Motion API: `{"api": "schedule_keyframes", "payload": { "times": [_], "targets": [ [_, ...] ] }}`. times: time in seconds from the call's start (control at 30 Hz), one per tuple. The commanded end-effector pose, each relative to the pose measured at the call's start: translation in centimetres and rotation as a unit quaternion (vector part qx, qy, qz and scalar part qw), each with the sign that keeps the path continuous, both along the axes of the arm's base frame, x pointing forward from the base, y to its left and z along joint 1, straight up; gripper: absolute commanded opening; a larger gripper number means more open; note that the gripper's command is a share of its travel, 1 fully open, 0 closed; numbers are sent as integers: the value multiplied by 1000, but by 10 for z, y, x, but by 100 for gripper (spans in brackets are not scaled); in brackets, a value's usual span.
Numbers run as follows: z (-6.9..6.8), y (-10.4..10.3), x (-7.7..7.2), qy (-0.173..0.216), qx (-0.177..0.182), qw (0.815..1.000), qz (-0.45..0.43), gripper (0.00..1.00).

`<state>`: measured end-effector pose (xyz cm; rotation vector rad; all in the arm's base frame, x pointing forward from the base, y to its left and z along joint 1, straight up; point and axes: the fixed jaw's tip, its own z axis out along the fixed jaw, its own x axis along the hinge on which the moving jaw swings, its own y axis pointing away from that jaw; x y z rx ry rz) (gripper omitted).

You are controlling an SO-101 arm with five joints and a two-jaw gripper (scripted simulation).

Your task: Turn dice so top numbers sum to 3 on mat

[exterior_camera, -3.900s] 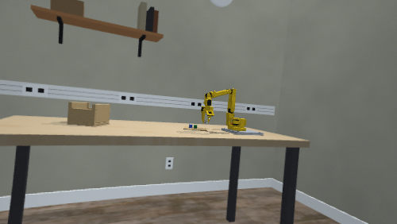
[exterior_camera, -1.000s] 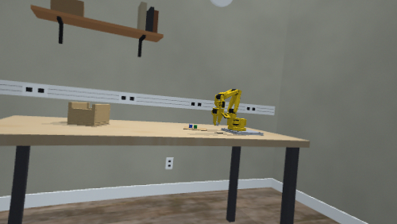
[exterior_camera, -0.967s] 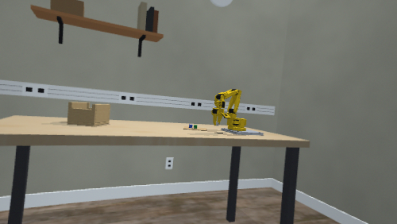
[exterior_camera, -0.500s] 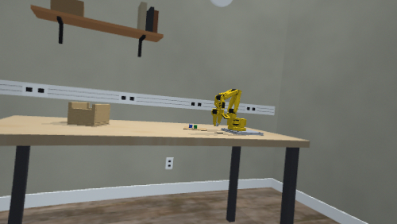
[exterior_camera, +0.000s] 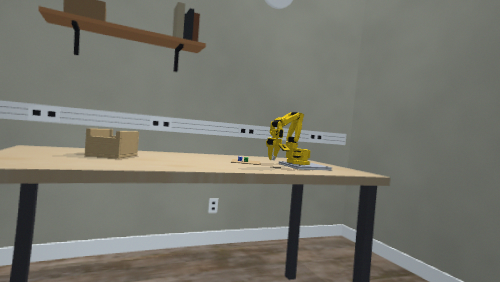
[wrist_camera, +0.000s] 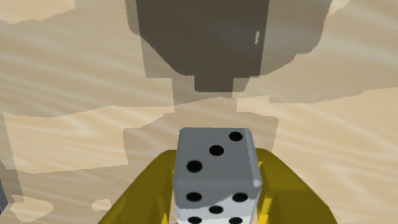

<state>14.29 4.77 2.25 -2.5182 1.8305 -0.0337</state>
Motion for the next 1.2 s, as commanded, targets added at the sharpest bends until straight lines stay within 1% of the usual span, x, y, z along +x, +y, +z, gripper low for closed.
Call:
{"api": "schedule_keyframes", "payload": {
  "times": [0.0, 0.27, 0.53, 0.83, 1.17],
  "targets": [
    [-5, 0, -4, 12, -3, 1000, 8, 0],
    [-10, 0, -4, 12, -3, 1000, 8, 0],
    [-10, 0, -4, 12, -3, 1000, 8, 0],
    [-16, 0, -4, 12, -3, 1000, 8, 0],
    [-17, 0, -4, 12, -3, 1000, 8, 0]
  ]
}}
